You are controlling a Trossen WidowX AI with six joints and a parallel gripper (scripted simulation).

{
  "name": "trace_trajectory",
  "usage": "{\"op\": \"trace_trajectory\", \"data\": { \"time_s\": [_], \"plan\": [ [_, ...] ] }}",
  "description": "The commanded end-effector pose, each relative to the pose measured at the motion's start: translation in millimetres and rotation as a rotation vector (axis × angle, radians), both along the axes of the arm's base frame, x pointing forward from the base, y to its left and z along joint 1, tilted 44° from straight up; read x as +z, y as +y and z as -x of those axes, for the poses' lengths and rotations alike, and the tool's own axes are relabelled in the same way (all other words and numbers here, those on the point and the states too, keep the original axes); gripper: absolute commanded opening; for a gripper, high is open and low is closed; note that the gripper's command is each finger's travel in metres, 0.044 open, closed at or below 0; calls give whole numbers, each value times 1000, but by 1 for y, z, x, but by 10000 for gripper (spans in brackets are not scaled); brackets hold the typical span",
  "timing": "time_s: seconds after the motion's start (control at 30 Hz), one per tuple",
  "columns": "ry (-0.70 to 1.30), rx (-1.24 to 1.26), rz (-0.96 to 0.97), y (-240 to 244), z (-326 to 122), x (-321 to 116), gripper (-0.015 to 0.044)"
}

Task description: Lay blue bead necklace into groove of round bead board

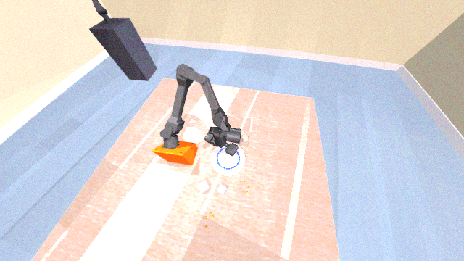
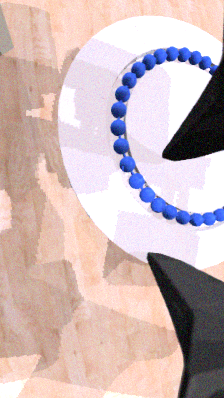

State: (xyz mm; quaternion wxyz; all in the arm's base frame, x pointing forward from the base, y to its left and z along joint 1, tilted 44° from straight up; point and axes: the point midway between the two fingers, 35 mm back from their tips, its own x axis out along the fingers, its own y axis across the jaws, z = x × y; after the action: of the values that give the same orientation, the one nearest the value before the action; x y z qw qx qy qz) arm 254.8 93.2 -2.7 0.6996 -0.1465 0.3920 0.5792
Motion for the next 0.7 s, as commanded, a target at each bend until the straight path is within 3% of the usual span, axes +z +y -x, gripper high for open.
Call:
{"op": "trace_trajectory", "data": {
  "time_s": [0.0,0.03,0.67],
  "plan": [
    [3,-2,-3,-3,1,3,420],
    [3,-1,-1,-1,1,1,440],
    [4,-2,-4,-3,1,3,440]
  ]
}}
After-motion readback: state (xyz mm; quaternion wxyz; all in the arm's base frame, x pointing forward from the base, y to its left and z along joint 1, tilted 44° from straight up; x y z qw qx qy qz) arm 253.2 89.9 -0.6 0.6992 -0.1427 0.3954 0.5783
